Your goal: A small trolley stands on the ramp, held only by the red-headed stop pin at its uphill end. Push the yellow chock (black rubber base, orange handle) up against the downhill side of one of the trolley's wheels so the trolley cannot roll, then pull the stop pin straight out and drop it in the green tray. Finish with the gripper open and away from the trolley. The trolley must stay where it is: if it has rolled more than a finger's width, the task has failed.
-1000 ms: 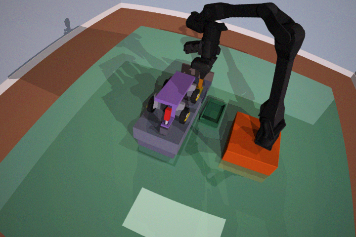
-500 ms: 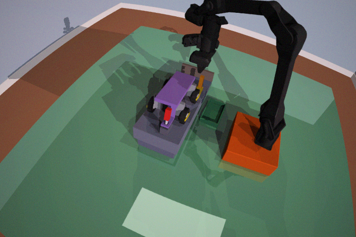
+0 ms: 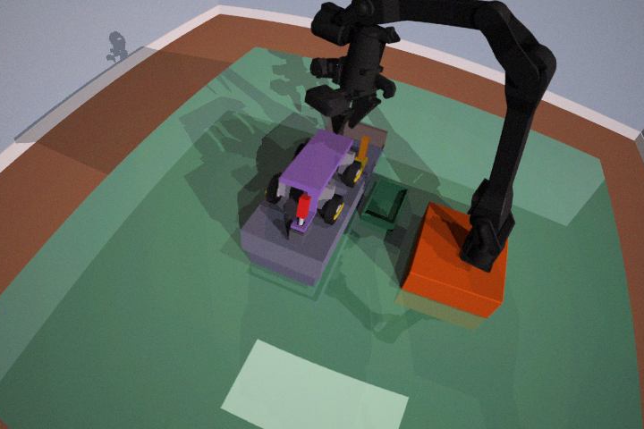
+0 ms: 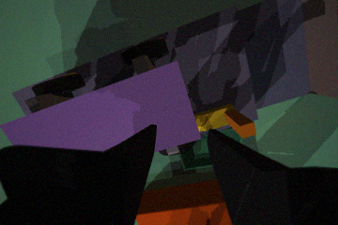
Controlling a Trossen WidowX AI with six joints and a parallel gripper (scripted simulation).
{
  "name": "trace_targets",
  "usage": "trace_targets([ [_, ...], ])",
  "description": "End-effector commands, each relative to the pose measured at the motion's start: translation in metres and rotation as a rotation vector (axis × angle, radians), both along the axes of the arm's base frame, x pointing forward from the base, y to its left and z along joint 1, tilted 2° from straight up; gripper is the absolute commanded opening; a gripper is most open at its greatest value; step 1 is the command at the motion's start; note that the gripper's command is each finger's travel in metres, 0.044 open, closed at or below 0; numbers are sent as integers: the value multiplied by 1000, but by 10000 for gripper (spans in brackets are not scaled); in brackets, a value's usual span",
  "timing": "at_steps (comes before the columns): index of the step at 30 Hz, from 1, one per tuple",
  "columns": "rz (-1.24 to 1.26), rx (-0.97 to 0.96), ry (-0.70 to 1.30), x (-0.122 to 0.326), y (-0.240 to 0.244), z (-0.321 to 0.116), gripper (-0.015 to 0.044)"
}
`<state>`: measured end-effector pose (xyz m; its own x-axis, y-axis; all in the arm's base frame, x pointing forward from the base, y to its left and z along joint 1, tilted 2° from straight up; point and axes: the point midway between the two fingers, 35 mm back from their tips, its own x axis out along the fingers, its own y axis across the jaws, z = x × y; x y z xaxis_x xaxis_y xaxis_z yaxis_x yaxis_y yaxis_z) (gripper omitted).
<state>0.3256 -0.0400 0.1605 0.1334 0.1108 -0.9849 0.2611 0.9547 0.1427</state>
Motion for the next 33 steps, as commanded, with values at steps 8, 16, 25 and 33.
trace_targets([
  [8, -375, 118, 76, 1, 57, 9, 190],
  [16, -647, 188, 160, -5, 100, 15, 190],
  [25, -952, 241, 275, -18, 146, 21, 190],
  [33, -1106, 254, 338, -27, 168, 25, 190],
])
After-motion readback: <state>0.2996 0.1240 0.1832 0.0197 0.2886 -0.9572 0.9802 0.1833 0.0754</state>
